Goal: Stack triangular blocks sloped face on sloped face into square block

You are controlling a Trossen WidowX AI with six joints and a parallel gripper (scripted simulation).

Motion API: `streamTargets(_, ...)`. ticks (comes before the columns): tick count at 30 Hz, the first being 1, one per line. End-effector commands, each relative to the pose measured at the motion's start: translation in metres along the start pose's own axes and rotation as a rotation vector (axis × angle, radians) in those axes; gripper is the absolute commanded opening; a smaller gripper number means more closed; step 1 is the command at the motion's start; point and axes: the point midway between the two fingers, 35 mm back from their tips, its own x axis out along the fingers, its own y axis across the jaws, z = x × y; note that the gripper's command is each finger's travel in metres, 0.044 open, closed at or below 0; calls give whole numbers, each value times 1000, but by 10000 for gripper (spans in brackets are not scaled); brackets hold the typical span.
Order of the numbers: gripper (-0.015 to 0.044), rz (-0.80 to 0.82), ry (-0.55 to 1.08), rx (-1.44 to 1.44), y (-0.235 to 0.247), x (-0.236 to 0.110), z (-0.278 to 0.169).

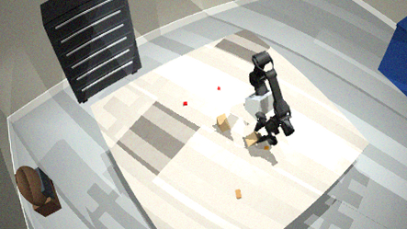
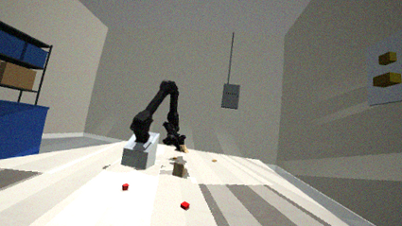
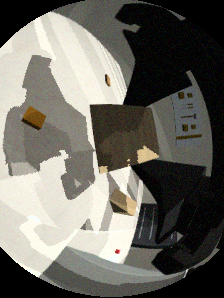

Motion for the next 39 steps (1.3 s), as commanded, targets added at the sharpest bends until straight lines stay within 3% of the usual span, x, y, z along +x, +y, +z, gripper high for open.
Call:
streamTargets(1, 0, -10, 1, 18, 0, -19, -18)
streamTargets(15, 0, -2, -2, 27, 2, -19, -17)
streamTargets(39, 0, 93, -127, 836, 2, -14, -19)
